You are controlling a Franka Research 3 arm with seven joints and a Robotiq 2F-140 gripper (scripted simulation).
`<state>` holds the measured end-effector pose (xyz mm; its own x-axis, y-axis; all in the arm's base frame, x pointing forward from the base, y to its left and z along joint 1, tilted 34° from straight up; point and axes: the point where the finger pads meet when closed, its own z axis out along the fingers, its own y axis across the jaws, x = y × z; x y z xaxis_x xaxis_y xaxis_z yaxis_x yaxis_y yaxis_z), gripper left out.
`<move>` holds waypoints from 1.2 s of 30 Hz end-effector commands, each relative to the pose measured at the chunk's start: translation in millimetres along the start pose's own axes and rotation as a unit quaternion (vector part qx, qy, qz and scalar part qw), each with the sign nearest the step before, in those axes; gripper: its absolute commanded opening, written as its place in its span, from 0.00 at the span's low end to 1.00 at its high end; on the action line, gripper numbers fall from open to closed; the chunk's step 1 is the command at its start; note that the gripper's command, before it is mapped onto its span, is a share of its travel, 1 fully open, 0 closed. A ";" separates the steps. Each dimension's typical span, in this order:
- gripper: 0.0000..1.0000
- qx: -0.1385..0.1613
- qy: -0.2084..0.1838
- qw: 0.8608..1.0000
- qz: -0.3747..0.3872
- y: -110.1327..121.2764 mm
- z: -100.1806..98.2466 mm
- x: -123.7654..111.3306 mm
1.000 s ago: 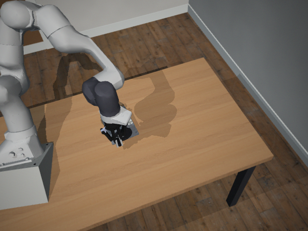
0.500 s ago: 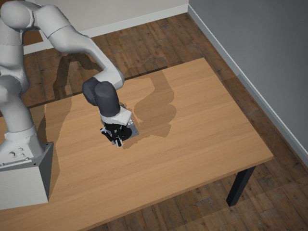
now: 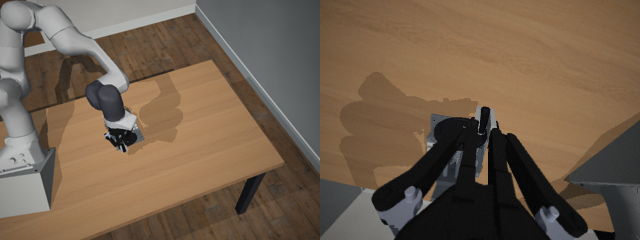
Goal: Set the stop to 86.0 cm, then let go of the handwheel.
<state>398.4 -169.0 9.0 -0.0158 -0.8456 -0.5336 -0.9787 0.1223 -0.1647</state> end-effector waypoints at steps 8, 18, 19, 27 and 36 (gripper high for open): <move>0.04 0.000 0.000 1.000 -0.001 0.0 2.2 -0.3; 0.04 0.000 0.000 1.000 -0.001 0.0 2.2 -0.3; 0.04 0.000 0.000 1.000 -0.001 0.0 2.2 -0.3; 0.33 0.000 0.000 1.000 -0.001 0.0 2.2 -0.3; 0.33 0.000 0.000 1.000 -0.001 0.0 2.2 -0.3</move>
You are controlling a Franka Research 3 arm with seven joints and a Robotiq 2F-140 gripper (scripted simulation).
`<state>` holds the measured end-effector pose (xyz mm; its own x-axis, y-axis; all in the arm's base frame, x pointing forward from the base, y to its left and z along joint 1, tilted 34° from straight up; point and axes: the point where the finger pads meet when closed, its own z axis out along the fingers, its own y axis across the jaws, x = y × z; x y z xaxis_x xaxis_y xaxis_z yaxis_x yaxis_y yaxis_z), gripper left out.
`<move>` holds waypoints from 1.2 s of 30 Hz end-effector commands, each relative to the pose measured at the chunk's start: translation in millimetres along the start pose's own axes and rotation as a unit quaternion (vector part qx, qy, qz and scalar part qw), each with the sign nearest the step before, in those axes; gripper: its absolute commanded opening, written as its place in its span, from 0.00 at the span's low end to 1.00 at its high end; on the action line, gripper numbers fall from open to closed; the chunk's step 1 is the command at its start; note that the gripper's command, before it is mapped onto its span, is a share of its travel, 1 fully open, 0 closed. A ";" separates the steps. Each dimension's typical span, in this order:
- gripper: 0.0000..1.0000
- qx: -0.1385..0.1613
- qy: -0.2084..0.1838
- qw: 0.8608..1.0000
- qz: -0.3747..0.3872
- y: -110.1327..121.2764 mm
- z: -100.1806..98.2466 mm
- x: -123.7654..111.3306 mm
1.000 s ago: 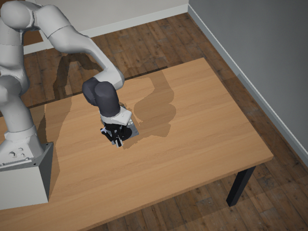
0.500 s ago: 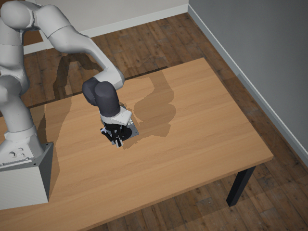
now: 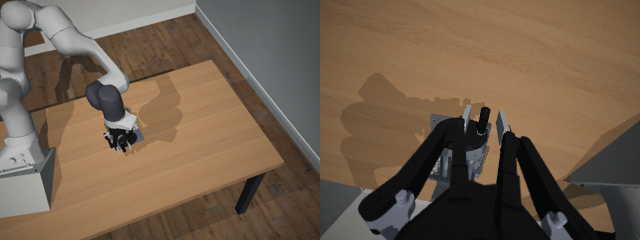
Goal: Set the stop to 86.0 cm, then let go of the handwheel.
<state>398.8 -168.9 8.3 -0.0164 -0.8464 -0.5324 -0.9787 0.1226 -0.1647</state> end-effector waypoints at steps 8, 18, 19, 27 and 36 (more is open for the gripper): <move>0.33 0.000 0.000 1.000 -0.001 0.2 1.5 -0.6; 0.33 0.000 0.000 1.000 -0.001 0.2 -23.7 -0.6; 0.33 0.000 0.000 1.000 -0.001 0.2 -36.4 -0.6; 0.33 0.000 0.000 1.000 -0.001 0.2 -98.0 -0.6; 0.33 0.000 0.000 1.000 -0.001 0.2 -98.5 -0.6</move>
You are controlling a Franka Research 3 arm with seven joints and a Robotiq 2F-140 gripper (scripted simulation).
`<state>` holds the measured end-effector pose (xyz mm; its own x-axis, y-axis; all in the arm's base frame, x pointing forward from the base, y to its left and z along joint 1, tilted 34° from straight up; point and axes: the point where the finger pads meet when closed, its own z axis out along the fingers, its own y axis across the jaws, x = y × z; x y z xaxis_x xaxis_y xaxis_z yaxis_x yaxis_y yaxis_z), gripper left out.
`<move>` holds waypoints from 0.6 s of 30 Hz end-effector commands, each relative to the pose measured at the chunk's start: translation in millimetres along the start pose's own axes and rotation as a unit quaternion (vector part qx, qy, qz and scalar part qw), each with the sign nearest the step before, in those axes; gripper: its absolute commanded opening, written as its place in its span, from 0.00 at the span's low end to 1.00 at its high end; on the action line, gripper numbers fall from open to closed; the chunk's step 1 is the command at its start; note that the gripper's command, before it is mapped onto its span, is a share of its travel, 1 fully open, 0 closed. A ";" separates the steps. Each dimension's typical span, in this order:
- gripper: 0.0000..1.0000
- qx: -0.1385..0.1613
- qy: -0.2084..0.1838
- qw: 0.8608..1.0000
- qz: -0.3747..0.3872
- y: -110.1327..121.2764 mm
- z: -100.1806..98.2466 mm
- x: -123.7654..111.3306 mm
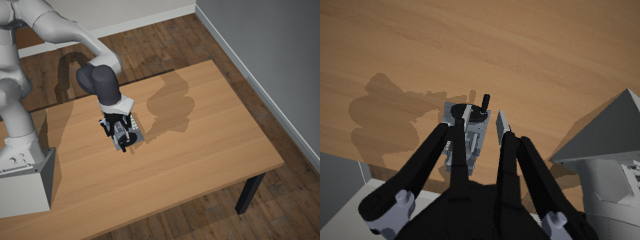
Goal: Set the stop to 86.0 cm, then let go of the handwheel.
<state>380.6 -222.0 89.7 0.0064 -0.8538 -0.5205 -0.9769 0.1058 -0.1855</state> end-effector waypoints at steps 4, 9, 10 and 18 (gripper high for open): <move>0.33 -0.005 -0.005 1.000 0.011 2.3 0.3 -2.5; 0.33 -0.005 -0.005 1.000 0.011 2.1 0.3 -2.7; 0.33 -0.005 -0.005 1.000 0.011 0.7 0.3 -3.8; 0.33 -0.005 -0.005 1.000 0.011 -70.8 0.3 -65.2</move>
<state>419.1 -193.5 116.7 0.0455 -0.8533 -0.5194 -0.9772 0.0700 -0.2006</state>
